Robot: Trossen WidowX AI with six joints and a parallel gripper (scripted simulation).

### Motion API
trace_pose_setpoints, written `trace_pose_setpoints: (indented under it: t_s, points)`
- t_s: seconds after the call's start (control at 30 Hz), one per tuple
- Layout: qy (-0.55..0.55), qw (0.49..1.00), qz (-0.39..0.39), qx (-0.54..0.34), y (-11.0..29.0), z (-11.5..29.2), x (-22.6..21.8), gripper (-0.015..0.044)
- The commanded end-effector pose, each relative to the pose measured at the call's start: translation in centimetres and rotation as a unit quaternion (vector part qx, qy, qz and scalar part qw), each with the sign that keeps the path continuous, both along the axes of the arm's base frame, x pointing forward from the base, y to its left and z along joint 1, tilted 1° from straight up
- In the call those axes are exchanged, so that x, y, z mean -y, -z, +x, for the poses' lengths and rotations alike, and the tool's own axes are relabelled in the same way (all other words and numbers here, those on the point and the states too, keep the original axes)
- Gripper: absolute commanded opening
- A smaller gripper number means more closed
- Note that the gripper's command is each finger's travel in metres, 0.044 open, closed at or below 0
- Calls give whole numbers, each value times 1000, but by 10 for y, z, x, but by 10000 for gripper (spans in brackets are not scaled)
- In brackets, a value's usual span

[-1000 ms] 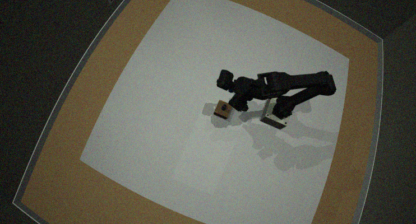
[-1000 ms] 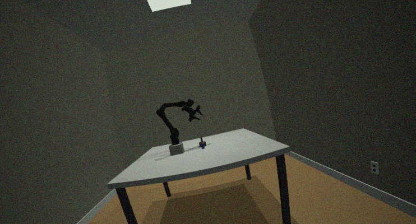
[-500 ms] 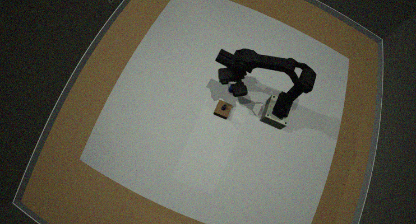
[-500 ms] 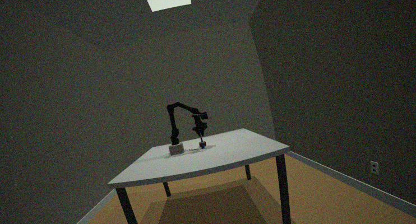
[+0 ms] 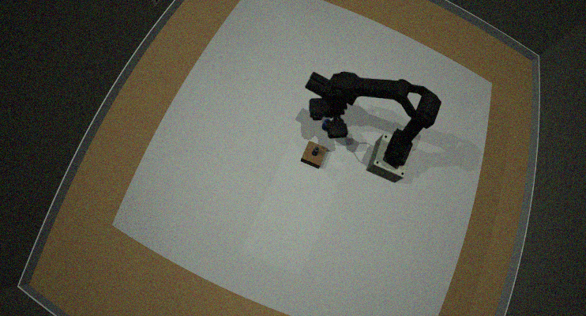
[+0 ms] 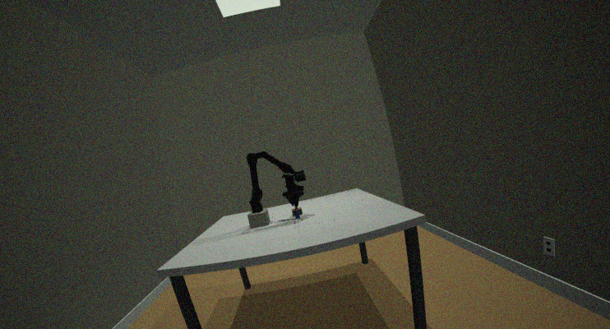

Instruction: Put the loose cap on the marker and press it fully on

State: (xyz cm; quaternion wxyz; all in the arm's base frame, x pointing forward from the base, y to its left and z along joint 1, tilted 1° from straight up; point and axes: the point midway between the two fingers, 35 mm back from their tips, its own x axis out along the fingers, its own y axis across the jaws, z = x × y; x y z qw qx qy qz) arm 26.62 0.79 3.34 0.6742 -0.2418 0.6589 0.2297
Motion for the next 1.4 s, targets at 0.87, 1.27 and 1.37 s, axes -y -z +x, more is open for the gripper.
trace_pose_setpoints:
  t_s: [0.87, 1.27, 1.37]
  points:
    - [3, 1000, 3, 2, 52, 3, 0, 244]
    - [3, 1000, 3, 2, 70, 2, 0, 244]
    - [3, 1000, 3, 2, 71, 2, 1, 218]
